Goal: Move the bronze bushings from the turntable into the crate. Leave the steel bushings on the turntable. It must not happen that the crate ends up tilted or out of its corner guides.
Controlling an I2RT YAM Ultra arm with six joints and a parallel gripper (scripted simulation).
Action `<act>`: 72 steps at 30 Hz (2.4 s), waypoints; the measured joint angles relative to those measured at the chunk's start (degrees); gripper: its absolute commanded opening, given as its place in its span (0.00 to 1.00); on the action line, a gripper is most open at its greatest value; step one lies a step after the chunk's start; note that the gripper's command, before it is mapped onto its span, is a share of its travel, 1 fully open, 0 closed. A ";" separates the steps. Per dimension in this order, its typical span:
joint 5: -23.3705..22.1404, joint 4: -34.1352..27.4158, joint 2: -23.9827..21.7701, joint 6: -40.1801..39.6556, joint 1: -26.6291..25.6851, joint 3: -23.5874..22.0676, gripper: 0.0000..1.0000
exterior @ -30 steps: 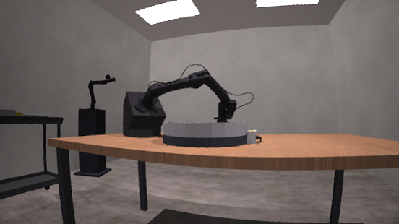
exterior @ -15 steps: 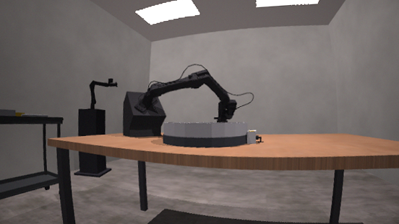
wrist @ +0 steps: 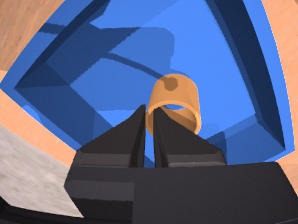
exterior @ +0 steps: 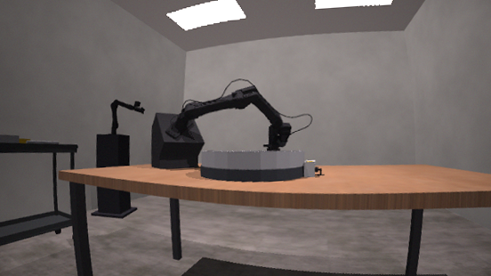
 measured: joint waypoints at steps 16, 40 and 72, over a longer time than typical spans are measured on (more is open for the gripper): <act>0.00 0.00 0.00 0.00 0.00 0.00 0.00; 0.00 -0.11 0.00 0.00 0.00 0.00 0.00; 0.00 -0.17 0.00 0.00 0.00 0.00 0.16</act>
